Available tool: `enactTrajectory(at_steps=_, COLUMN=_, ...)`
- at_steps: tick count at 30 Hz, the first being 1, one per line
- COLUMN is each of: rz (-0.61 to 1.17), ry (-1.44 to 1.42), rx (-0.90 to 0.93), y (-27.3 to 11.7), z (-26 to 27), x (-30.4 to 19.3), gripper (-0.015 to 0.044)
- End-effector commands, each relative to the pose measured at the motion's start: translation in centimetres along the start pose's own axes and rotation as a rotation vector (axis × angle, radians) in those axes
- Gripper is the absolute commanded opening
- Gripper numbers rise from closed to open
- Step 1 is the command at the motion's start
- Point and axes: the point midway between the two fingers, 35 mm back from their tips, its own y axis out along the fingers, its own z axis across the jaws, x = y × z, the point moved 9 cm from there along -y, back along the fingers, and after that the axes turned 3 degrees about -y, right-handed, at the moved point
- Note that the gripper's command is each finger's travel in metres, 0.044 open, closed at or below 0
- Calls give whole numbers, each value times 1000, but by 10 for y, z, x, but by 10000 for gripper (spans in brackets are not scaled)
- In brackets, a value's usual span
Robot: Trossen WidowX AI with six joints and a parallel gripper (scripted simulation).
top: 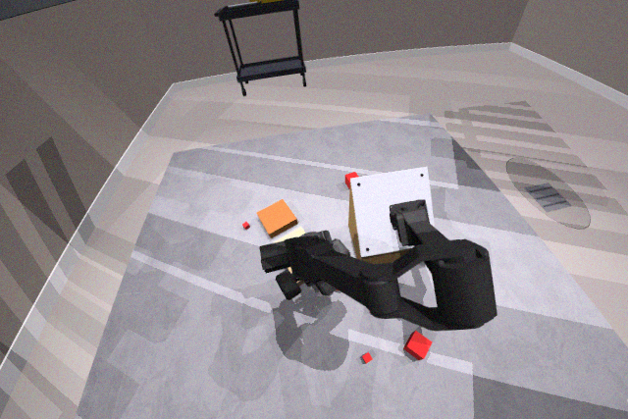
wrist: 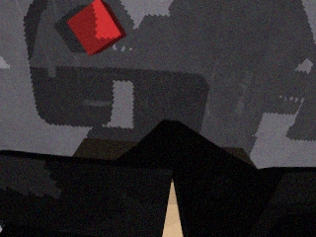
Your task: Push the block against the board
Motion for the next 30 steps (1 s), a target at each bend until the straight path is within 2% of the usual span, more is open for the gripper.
enactTrajectory(at_steps=1, rz=4, ry=-1, rx=3, y=1, z=0, x=-5, gripper=0)
enactTrajectory(at_steps=30, rz=2, ry=-1, rx=2, y=1, z=2, x=-16, gripper=0)
